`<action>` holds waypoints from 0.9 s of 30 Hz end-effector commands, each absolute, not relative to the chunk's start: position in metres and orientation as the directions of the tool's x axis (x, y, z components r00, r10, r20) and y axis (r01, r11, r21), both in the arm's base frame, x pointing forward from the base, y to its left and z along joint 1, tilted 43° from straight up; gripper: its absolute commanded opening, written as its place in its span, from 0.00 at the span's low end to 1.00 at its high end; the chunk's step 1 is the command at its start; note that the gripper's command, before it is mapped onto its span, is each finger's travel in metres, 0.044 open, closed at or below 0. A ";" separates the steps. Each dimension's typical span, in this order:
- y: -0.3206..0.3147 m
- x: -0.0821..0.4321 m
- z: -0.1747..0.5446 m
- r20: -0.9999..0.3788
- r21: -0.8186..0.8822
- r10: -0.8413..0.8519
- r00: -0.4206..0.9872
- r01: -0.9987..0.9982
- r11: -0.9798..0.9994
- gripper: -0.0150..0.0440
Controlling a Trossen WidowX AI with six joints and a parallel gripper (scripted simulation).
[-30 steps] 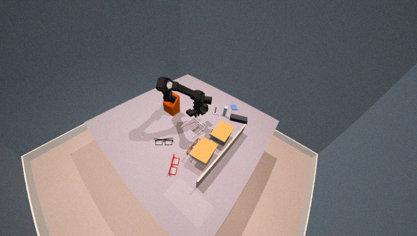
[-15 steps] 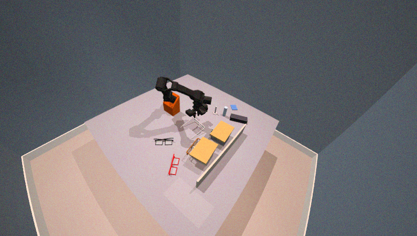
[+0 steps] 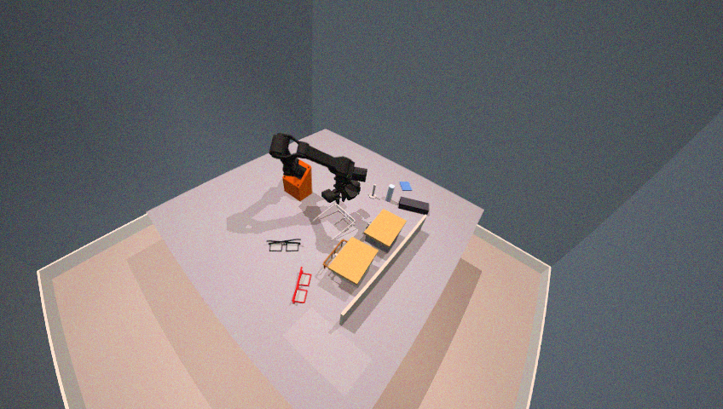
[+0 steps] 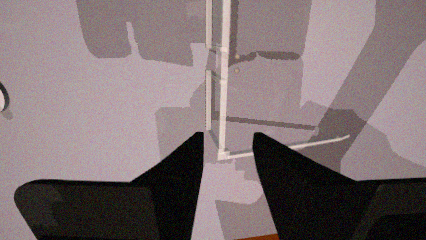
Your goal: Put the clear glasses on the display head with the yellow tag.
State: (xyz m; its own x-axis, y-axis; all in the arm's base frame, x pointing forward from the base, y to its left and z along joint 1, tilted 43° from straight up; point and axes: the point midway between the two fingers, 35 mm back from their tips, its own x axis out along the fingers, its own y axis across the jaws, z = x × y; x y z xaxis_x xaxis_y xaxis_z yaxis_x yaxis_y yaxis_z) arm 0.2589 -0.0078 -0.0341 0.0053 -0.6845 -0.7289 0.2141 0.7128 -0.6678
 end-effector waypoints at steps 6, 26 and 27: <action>-0.018 0.259 -0.046 -0.731 -0.667 -0.683 0.001 0.210 0.715 0.49; -0.041 0.258 -0.069 -0.729 -0.669 -0.684 0.001 0.210 0.713 0.49; -0.042 0.258 -0.070 -0.729 -0.669 -0.685 0.001 0.210 0.713 0.49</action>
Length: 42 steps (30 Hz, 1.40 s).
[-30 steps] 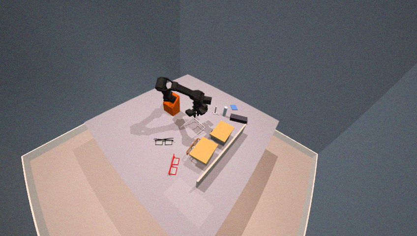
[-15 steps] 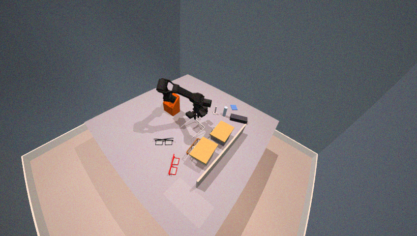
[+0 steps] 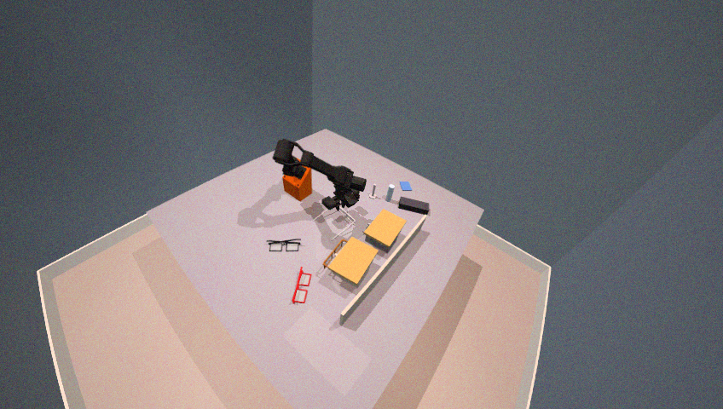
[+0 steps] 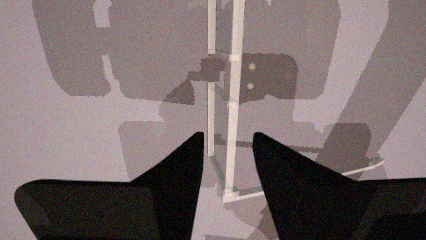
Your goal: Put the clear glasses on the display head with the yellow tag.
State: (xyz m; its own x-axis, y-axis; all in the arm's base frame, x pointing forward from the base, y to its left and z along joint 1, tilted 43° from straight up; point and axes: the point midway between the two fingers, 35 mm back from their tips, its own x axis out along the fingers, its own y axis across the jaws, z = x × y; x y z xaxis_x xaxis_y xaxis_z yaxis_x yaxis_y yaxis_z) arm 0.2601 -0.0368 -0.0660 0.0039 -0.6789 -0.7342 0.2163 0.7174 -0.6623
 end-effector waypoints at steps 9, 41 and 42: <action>-0.045 0.259 -0.073 -0.733 -0.664 -0.681 0.001 0.216 0.715 0.45; -0.013 0.262 -0.044 -0.736 -0.661 -0.677 0.002 0.212 0.720 0.25; -0.008 0.262 -0.039 -0.736 -0.661 -0.677 0.002 0.212 0.720 0.25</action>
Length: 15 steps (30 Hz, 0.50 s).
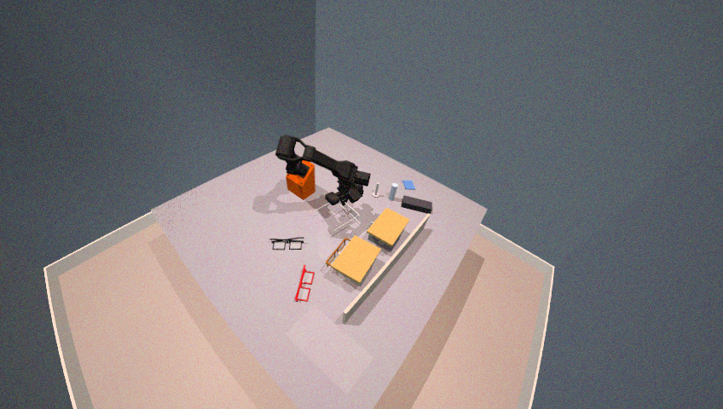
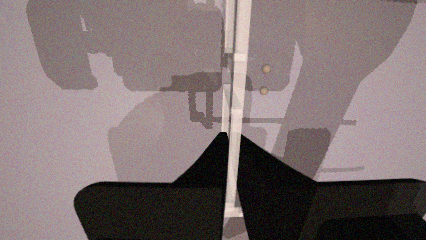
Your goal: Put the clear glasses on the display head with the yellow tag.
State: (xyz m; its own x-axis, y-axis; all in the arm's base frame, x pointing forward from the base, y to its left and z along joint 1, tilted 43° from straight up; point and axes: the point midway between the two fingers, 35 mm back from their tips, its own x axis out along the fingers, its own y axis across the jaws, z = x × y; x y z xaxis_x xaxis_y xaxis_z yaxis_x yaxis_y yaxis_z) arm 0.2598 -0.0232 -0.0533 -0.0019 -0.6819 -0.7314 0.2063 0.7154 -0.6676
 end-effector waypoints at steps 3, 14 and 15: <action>0.005 0.262 -0.026 -0.735 -0.662 -0.678 0.001 0.211 0.719 0.25; 0.024 0.261 -0.003 -0.739 -0.663 -0.674 -0.004 0.190 0.725 0.25; 0.023 0.261 -0.001 -0.743 -0.659 -0.669 -0.007 0.176 0.731 0.25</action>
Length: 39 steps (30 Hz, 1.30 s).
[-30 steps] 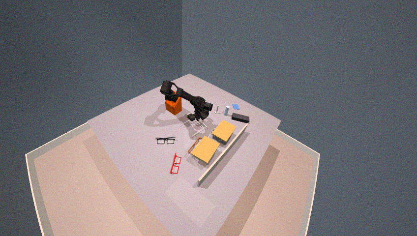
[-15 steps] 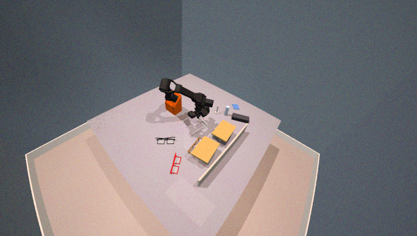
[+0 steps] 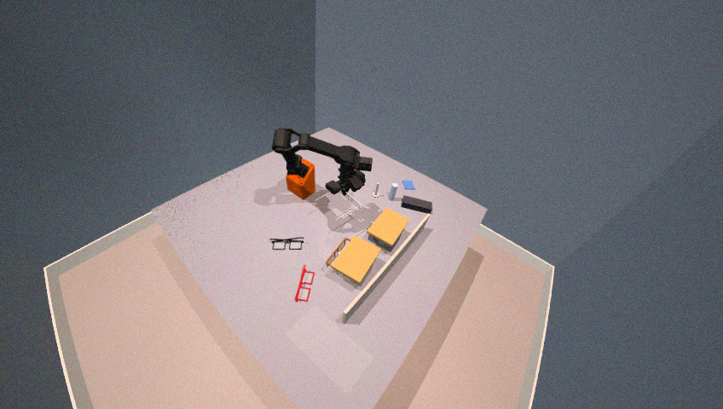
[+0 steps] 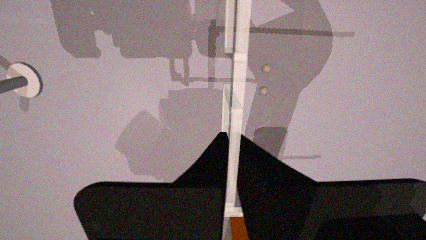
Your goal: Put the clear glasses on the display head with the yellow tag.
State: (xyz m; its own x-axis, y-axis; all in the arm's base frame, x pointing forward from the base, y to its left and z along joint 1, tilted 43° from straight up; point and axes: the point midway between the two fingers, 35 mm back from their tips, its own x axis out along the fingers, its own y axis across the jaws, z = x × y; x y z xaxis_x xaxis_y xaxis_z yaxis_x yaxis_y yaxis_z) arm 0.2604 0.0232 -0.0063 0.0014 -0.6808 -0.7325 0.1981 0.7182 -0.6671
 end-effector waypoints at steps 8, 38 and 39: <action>0.009 0.261 0.016 -0.798 -0.602 -0.601 -0.034 0.019 0.798 0.25; -0.041 0.246 0.081 -0.941 -0.292 -0.338 0.024 -0.563 0.773 0.25; -0.043 0.245 0.084 -0.943 -0.286 -0.331 0.030 -0.580 0.763 0.25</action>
